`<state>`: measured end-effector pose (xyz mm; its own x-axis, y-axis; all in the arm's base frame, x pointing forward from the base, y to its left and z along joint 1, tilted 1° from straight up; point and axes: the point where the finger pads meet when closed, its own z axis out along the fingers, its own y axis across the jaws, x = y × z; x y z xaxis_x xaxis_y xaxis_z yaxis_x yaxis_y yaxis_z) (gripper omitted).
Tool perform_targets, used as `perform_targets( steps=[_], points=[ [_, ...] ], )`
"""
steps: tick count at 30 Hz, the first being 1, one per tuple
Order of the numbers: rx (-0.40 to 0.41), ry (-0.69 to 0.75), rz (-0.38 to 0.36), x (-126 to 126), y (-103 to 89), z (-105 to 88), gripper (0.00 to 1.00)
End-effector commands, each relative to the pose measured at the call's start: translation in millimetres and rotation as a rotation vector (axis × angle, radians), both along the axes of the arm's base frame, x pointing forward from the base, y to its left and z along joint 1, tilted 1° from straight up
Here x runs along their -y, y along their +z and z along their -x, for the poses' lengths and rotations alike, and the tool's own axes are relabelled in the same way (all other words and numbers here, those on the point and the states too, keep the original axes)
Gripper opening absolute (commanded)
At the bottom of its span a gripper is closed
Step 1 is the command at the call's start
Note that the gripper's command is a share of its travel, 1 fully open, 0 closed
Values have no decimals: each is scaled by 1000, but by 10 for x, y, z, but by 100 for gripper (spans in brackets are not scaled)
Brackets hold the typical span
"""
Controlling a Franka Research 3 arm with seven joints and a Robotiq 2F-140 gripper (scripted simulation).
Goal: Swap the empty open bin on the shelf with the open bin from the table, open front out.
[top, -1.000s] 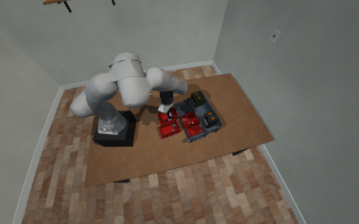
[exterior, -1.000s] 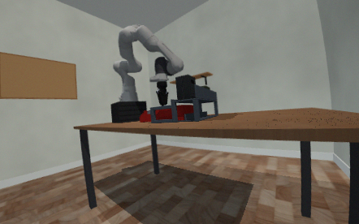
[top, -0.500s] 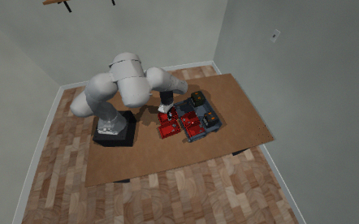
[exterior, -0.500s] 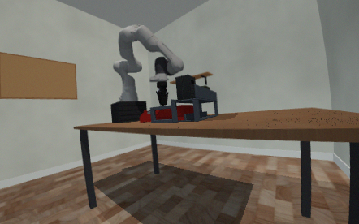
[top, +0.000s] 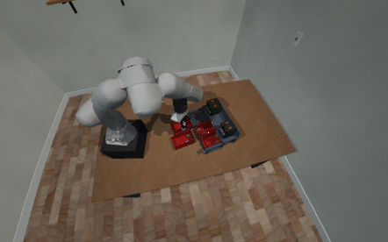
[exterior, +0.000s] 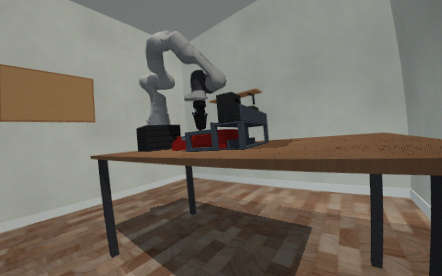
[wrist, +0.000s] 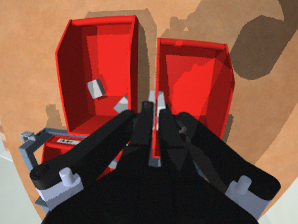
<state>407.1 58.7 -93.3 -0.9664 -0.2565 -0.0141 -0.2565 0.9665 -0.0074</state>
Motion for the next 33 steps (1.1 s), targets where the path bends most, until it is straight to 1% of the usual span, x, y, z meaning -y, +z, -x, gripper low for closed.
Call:
perform_targets(
  steps=[1,6,12,21,23,33],
  points=[
    [3,-6,-2,-9,2,-13,0],
    [3,-6,-2,-9,21,-13,0],
    [3,-6,-2,-9,108,-11,0],
    [3,-6,-2,-10,344,-7,0],
    [3,-6,-2,-10,344,-7,0],
    [3,-6,-2,-10,639,-1,0]
  ],
)
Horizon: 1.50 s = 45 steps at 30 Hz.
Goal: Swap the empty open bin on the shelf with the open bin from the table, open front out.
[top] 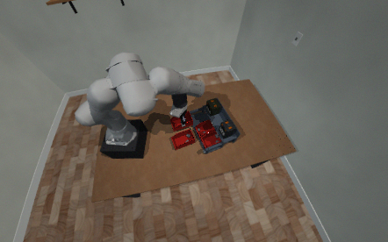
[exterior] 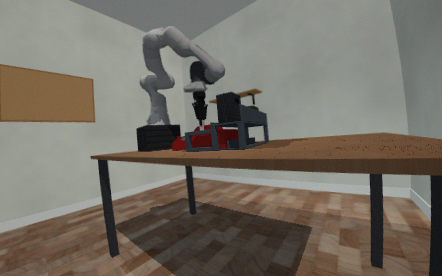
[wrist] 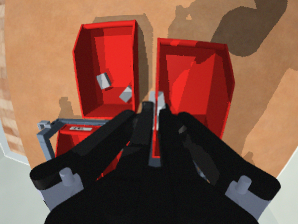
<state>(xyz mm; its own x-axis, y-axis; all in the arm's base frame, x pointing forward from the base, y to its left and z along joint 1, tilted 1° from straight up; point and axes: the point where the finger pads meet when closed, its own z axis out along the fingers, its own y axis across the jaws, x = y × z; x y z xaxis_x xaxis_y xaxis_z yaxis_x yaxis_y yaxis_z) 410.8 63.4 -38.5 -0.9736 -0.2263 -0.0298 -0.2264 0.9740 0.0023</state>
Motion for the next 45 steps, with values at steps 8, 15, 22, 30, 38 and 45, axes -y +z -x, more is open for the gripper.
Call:
perform_targets(
  steps=[8,15,22,30,38,45],
  points=[
    [-10,25,11,37,222,39,0],
    [-10,25,11,37,297,40,0],
    [-10,25,11,37,308,41,0],
    [-10,25,11,37,308,41,0],
    [-10,25,11,61,308,37,0],
    [-10,26,11,166,309,24,0]
  ],
)
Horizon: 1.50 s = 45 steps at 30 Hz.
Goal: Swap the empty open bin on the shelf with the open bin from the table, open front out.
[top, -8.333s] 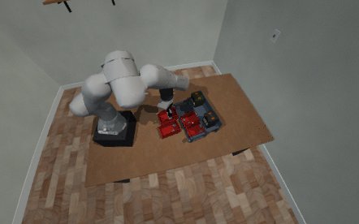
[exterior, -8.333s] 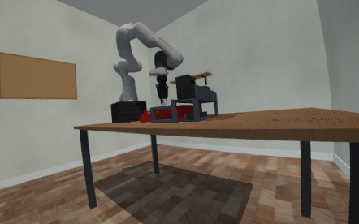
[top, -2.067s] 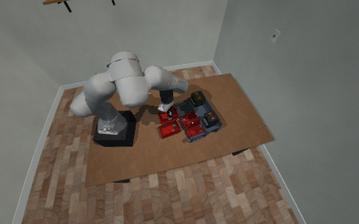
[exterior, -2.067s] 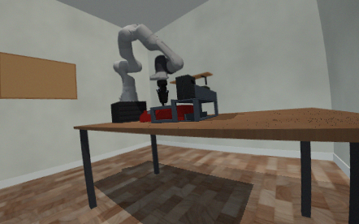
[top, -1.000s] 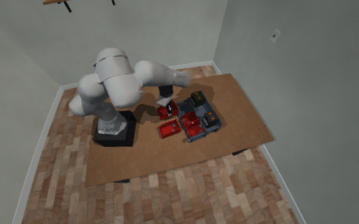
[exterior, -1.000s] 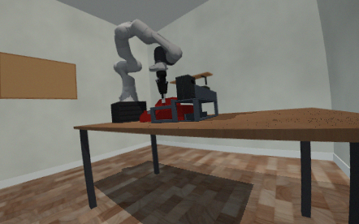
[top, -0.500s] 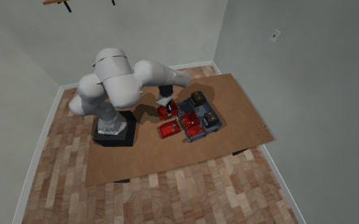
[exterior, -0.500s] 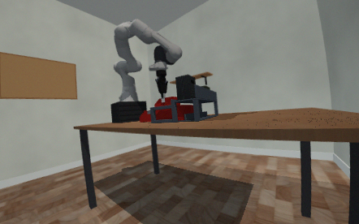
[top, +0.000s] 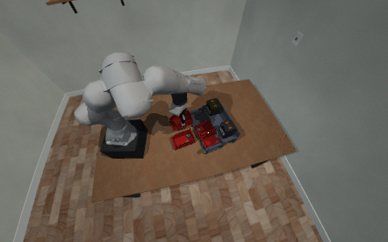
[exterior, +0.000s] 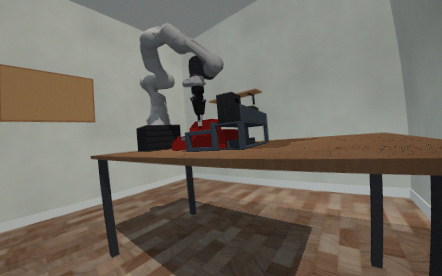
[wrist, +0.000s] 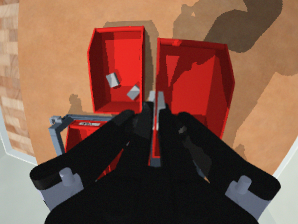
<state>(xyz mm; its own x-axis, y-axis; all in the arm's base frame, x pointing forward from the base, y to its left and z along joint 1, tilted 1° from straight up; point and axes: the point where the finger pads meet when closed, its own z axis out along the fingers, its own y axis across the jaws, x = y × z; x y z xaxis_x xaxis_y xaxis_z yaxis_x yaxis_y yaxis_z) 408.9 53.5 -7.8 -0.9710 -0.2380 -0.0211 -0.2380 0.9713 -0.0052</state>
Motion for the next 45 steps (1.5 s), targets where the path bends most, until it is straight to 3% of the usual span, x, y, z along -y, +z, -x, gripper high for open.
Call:
perform_targets(
  steps=[1,11,13,28,30,38,45],
  points=[
    [-3,14,2,100,2,1,0],
    [-3,14,2,683,8,-74,0],
    [-3,14,2,683,8,-74,0],
    [-3,16,2,2132,22,-258,0],
    [-3,16,2,2132,22,-258,0],
    [-3,16,2,2519,26,-307,0],
    [-3,17,2,2616,27,-319,0]
  ],
)
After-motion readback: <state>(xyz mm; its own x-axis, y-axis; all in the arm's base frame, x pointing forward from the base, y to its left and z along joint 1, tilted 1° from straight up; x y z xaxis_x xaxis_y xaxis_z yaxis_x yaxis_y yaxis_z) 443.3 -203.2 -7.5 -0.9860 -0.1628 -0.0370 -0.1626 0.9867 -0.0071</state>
